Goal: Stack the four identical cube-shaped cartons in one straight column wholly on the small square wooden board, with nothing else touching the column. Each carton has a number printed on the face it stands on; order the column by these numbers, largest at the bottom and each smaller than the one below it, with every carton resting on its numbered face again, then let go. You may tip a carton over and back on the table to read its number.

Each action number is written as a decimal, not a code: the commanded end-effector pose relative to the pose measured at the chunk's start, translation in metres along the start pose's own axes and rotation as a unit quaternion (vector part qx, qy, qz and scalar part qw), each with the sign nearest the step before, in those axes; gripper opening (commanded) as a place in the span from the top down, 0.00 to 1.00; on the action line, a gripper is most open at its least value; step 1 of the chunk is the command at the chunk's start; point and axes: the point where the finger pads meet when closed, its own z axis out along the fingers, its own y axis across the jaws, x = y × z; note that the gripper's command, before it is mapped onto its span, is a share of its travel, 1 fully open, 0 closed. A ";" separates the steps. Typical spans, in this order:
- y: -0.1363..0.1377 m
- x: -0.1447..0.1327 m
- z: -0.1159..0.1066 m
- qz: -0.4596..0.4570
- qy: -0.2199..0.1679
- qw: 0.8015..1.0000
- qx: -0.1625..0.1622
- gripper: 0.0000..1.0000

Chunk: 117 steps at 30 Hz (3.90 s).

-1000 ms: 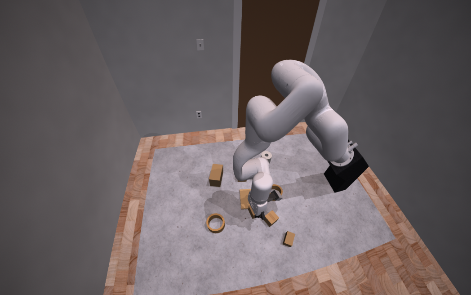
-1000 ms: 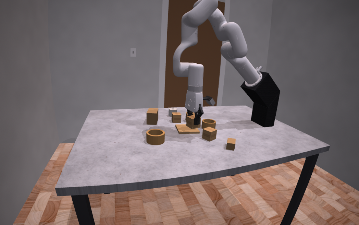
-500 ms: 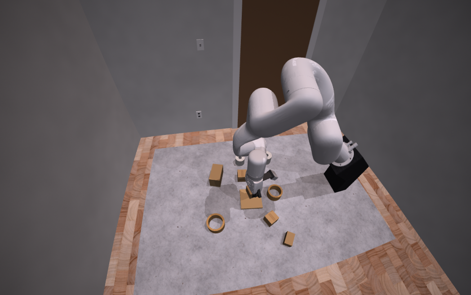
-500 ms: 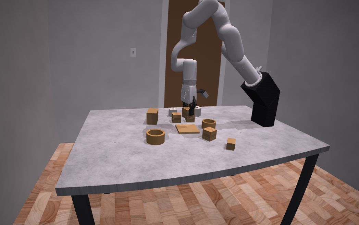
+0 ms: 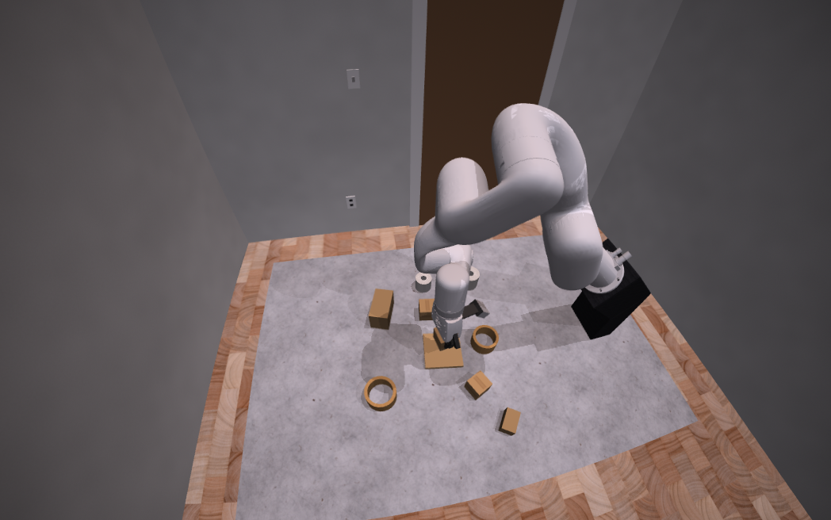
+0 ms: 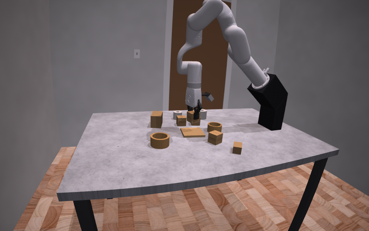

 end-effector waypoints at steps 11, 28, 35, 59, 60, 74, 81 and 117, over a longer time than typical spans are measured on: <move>-0.002 0.000 0.019 -0.001 -0.022 1.000 0.002 1.00; -0.002 0.000 0.045 -0.001 -0.021 1.000 0.003 1.00; -0.002 0.000 0.047 -0.001 -0.021 1.000 0.003 1.00; -0.001 -0.001 0.059 -0.001 -0.021 1.000 0.003 0.00; -0.001 -0.001 0.059 -0.001 -0.021 1.000 0.003 0.00; -0.001 -0.001 0.059 -0.001 -0.021 1.000 0.003 0.00; -0.001 -0.001 0.059 -0.001 -0.021 1.000 0.003 0.00; 0.003 0.000 0.004 -0.001 -0.023 1.000 0.003 0.00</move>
